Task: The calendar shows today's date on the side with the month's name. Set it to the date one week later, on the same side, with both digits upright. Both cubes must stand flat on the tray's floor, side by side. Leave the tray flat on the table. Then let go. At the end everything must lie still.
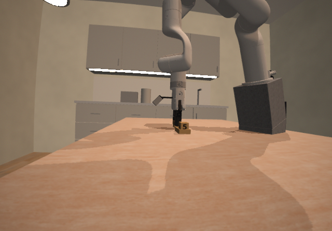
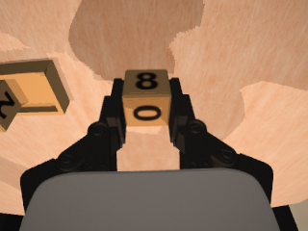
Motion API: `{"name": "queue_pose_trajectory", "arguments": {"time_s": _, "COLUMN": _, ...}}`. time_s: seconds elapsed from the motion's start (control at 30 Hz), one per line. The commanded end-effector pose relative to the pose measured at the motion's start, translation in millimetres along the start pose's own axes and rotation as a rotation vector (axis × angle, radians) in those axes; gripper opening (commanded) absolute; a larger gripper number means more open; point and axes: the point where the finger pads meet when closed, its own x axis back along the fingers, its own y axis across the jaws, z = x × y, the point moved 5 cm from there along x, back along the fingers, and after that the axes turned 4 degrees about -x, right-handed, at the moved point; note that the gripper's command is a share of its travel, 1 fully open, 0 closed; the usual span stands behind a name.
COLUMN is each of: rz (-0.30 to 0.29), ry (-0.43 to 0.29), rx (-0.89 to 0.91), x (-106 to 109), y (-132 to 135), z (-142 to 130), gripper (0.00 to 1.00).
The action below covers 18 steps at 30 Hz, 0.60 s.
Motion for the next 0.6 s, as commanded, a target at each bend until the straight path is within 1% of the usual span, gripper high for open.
{"name": "queue_pose_trajectory", "arguments": {"time_s": 0.0, "rz": -0.001, "ry": 0.002, "rx": 0.000, "x": 0.6, "y": 0.4, "z": 0.9, "gripper": 0.29}}
{"name": "queue_pose_trajectory", "arguments": {"time_s": 0.57, "rz": -0.001, "ry": 0.002, "rx": 0.000, "x": 0.6, "y": 0.4, "z": 2.8, "gripper": 0.29}}
